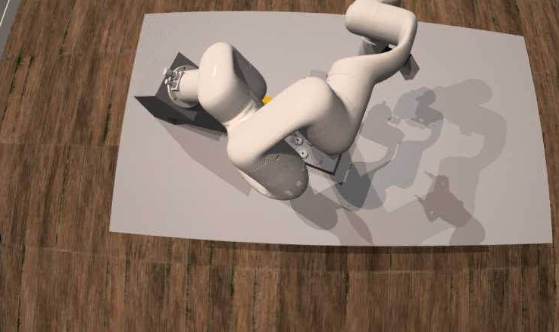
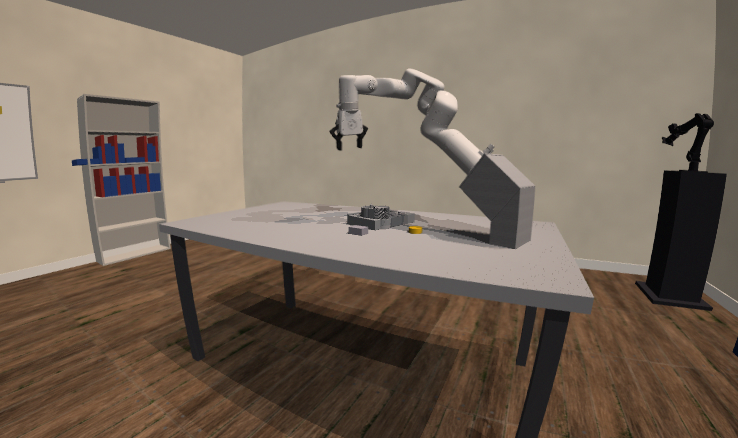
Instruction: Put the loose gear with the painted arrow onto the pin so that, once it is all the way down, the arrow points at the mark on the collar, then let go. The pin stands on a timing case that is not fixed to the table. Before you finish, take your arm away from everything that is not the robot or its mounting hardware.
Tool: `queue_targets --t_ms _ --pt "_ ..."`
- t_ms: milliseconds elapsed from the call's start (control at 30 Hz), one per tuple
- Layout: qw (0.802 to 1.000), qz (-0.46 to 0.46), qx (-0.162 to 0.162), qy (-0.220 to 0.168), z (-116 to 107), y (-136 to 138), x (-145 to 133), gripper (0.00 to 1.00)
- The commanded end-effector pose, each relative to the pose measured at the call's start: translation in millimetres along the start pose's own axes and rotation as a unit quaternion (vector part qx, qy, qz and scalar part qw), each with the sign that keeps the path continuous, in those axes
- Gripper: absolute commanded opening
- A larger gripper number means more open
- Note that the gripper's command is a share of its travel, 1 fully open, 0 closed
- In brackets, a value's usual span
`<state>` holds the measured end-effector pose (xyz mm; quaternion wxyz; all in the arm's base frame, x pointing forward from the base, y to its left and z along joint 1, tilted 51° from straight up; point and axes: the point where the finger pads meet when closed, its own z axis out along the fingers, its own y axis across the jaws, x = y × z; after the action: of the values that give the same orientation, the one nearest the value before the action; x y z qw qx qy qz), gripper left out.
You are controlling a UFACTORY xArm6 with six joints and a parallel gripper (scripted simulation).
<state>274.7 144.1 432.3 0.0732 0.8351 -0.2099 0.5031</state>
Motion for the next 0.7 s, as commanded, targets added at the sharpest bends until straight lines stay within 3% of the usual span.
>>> queue_targets --t_ms 0,100,200,267,300,367,400,467,500,567,600,667 --pt "0.998 -0.015 -0.002 -0.053 38.5 2.5 -23.7 1.0" --pt "0.998 -0.015 -0.002 -0.053 38.5 2.5 -23.7 1.0" --pt "0.996 -0.01 -0.003 -0.091 65.4 9.2 -41.3 1.0" --pt "0.996 -0.01 -0.003 -0.091 65.4 9.2 -41.3 1.0" --pt "0.994 -0.003 -0.002 -0.11 79.1 13.4 -49.3 1.0" --pt "0.994 -0.003 -0.002 -0.11 79.1 13.4 -49.3 1.0" --pt "0.992 0.007 0.0 -0.127 92.6 18.2 -56.3 1.0" --pt "0.992 0.007 0.0 -0.127 92.6 18.2 -56.3 1.0" --pt "0.99 0.022 0.003 -0.143 105.8 23.6 -61.9 1.0" --pt "0.99 0.022 0.003 -0.143 105.8 23.6 -61.9 1.0" --pt "0.987 0.039 0.007 -0.155 118.6 29.6 -65.8 1.0" --pt "0.987 0.039 0.007 -0.155 118.6 29.6 -65.8 1.0"
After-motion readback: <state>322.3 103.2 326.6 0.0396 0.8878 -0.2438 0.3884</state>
